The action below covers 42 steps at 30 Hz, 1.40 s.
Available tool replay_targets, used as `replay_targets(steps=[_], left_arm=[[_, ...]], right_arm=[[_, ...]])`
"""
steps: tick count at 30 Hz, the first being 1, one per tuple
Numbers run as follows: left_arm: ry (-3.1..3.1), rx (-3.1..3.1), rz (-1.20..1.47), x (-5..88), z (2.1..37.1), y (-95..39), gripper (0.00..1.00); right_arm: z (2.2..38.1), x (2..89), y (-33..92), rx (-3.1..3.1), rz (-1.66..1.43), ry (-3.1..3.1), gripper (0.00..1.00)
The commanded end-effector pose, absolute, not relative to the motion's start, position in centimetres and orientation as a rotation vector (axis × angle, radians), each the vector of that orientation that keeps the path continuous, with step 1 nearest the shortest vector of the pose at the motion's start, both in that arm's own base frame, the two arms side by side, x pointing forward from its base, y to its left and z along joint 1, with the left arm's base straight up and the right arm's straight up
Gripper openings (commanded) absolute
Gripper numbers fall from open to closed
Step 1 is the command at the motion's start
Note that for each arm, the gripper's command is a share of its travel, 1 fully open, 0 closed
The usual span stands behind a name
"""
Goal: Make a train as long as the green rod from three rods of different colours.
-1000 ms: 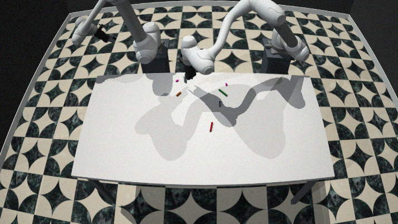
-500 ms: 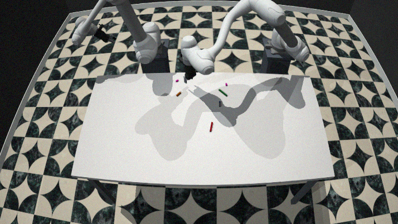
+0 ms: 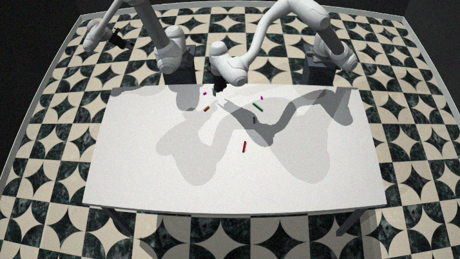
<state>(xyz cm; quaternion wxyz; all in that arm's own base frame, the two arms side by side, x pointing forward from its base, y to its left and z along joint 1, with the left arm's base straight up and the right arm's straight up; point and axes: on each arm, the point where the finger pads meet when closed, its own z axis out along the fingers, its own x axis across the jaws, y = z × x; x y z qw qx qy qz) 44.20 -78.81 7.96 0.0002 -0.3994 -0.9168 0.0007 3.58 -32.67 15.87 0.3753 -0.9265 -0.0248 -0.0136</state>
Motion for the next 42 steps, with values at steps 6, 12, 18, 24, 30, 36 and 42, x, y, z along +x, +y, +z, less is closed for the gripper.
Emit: replay_targets(steps=[6, 12, 18, 24, 30, 36, 42], left_arm=[[-2.899, -1.213, -0.001, 44.4, 8.1, -78.4, 1.0], [-3.021, -0.877, 0.004, 46.6, 8.3, -77.1, 1.0], [-3.088, -0.605, 0.003, 48.3, 8.3, -75.8, 1.0], [-3.133, -0.295, 0.003, 50.1, 8.4, -74.4, 1.0], [-3.146, 0.018, 0.004, 51.9, 8.5, -72.8, 1.0], [-3.132, 0.298, 0.004, 53.5, 8.5, -71.3, 1.0], [-3.087, 0.608, 0.005, 55.2, 8.6, -69.4, 1.0]], right_arm=[[15.9, 3.3, -32.3, -2.356, -0.026, -0.061, 1.0], [15.9, 3.3, -32.3, -2.356, -0.026, -0.061, 1.0], [15.9, 3.3, -32.3, -2.356, -0.026, -0.061, 1.0], [15.9, 3.3, -32.3, -2.356, -0.026, -0.061, 1.0], [15.9, 3.3, -32.3, -2.356, -0.026, -0.061, 1.0], [15.9, 3.3, -32.3, -2.356, -0.026, -0.061, 1.0], [15.9, 3.3, -32.3, -2.356, -0.026, -0.061, 1.0]])
